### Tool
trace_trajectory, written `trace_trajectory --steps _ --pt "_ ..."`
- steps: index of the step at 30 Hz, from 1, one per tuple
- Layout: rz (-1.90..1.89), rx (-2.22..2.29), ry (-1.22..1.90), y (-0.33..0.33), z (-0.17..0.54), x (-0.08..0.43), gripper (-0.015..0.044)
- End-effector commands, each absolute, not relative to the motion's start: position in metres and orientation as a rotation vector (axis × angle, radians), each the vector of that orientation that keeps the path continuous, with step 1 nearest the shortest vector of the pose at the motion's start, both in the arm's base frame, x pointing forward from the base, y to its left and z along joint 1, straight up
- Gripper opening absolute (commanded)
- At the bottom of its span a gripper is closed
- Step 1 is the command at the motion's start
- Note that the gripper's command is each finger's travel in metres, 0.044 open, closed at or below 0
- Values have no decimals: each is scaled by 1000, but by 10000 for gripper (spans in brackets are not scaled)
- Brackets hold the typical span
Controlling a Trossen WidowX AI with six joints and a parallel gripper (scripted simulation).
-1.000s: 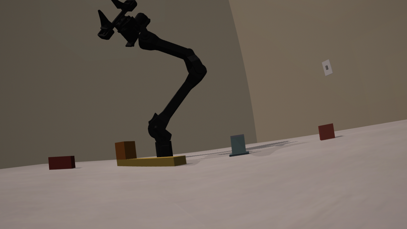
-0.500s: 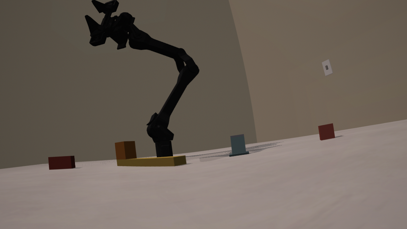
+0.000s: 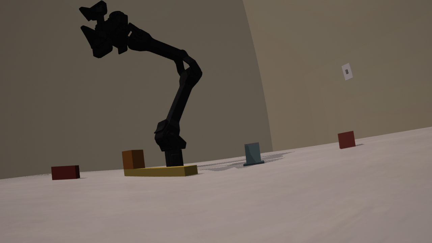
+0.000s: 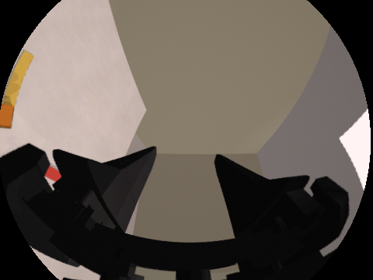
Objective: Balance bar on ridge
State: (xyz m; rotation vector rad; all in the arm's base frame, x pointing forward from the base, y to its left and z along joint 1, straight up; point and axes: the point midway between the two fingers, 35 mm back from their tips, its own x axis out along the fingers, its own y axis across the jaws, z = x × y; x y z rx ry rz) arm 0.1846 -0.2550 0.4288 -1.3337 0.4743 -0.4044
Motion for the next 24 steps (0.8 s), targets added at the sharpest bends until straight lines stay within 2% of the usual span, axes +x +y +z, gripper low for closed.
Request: trace_trajectory --steps 1,24 --pt "-354 -1230 497 -256 410 199 315" --pt "-29 -777 735 -217 296 268 315"
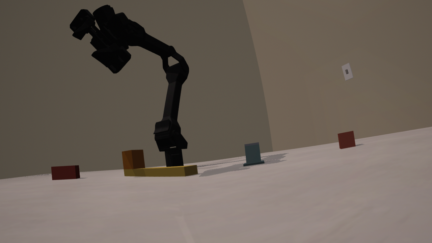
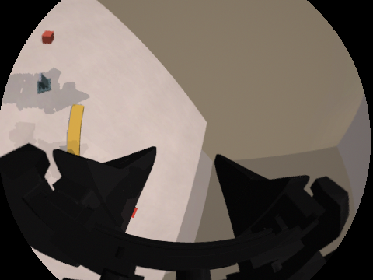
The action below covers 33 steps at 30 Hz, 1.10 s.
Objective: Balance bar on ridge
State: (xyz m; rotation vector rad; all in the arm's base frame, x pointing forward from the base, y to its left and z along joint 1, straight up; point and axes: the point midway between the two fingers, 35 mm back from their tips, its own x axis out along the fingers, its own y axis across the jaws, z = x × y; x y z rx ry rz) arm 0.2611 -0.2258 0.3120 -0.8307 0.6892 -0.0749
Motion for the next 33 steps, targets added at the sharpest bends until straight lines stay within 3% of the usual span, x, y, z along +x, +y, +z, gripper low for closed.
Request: trace_trajectory --steps 1,16,33 --pt "-15 -761 750 -214 292 270 315" --pt "208 -556 1038 -161 220 285 315" --pt "424 -470 1439 -96 165 267 315"
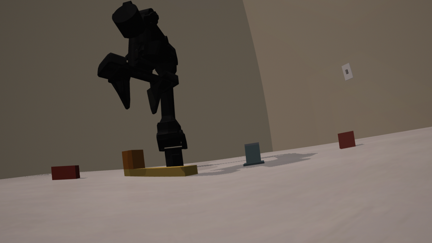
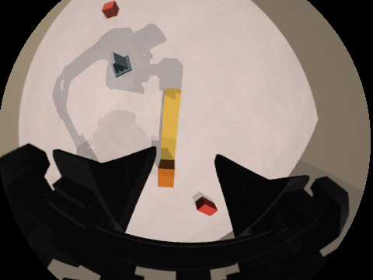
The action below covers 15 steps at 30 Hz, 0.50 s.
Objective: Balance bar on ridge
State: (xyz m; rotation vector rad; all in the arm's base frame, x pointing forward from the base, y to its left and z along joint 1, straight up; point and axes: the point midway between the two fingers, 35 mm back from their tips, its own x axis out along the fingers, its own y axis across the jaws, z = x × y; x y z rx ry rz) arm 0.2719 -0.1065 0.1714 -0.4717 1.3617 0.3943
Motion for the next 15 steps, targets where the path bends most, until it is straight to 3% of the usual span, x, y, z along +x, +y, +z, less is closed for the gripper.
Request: trace_trajectory --steps 1,15 --pt "435 -470 1464 -93 162 265 315" --pt "450 -472 1501 -89 123 266 315"
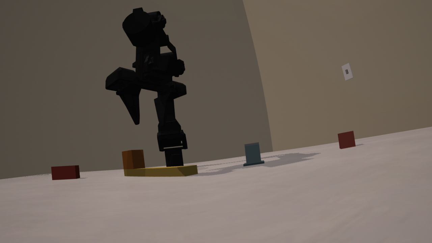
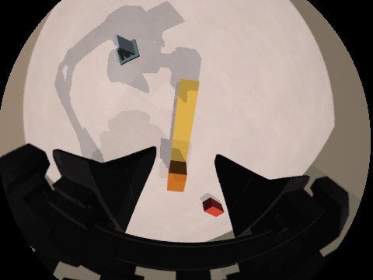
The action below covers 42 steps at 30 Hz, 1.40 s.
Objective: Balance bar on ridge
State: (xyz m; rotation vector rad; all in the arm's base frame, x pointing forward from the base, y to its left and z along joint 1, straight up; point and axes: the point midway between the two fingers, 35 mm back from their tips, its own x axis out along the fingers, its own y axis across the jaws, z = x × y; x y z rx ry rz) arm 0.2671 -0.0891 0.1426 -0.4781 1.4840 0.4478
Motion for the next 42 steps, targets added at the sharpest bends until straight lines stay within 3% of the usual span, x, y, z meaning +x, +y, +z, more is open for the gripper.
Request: trace_trajectory --steps 1,8,42 --pt "450 -472 1501 -89 116 267 315" --pt "450 -472 1502 -88 73 264 315" --pt "451 -472 1502 -88 46 264 315"
